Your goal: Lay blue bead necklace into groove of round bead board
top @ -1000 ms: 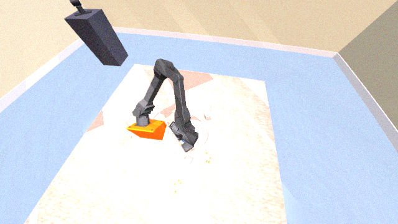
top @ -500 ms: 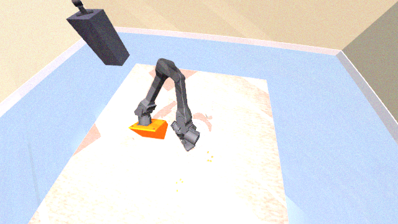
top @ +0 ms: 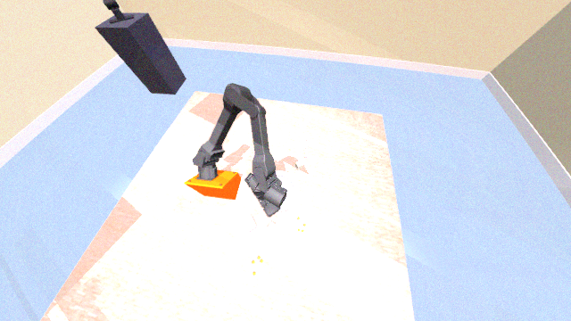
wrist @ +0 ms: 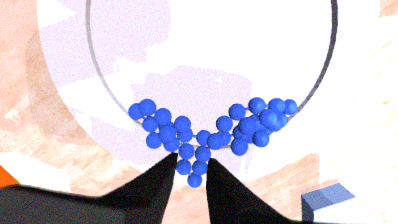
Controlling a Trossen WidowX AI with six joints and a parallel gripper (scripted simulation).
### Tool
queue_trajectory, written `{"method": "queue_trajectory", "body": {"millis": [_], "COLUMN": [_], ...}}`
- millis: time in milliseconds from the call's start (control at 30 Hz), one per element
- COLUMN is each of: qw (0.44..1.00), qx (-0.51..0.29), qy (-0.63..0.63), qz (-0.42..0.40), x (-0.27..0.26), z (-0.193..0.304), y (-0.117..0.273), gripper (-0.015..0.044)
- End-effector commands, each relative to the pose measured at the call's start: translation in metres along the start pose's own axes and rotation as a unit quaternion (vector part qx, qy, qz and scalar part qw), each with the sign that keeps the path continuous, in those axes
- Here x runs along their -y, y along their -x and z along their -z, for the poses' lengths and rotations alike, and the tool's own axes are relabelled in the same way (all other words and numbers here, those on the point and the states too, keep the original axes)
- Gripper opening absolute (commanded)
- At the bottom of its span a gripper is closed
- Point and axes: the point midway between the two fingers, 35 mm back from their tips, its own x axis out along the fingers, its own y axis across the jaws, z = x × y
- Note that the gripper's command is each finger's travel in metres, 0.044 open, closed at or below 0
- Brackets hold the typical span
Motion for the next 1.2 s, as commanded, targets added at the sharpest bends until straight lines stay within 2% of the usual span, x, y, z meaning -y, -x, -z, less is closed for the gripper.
{"method": "queue_trajectory", "body": {"millis": [0, 833, 1167], "qw": [1.000, 1.000, 1.000], "qx": [0.002, 0.003, 0.004], "qy": [-0.001, -0.003, -0.001], "qz": [-0.001, -0.003, -0.002], "x": [-0.0005, -0.0071, -0.0056], "z": [-0.0005, 0.0087, 0.0072], "y": [0.0020, 0.0026, 0.0047], "gripper": [0.0000, 0.0000, 0.0263]}}
